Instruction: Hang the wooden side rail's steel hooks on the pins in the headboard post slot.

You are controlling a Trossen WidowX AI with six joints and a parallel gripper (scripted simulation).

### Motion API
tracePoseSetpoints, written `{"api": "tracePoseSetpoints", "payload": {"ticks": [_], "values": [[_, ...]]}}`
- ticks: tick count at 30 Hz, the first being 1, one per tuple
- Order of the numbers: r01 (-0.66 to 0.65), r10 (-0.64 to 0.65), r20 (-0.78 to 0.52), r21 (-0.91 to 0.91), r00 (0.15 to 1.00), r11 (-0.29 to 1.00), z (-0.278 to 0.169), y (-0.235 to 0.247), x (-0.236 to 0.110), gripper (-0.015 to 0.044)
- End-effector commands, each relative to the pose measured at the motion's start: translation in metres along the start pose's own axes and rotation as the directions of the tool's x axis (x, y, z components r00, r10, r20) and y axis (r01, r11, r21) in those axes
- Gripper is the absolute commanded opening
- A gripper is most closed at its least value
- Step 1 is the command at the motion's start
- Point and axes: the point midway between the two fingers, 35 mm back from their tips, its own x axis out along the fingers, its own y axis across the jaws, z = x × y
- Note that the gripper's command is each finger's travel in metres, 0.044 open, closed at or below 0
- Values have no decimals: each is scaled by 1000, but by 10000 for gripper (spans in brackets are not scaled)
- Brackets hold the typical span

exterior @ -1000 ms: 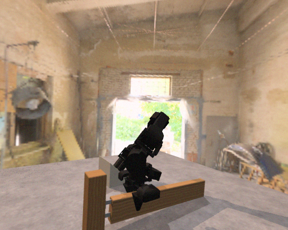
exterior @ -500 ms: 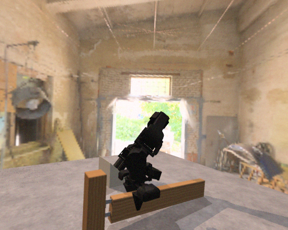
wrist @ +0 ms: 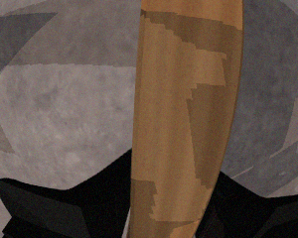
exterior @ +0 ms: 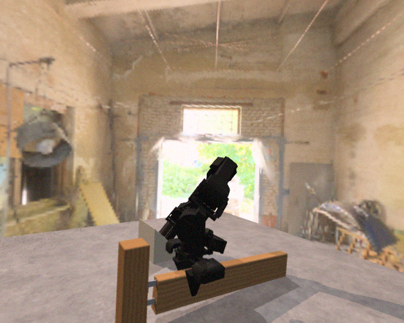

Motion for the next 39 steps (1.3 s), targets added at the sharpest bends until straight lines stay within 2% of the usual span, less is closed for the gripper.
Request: {"api": "tracePoseSetpoints", "payload": {"ticks": [1, 39], "values": [[15, -15, -4, 1, 1000, 1000, -3, -2, -4, 0], [15, -15, -4, 1, 1000, 1000, -7, 1, -3, 0]]}}
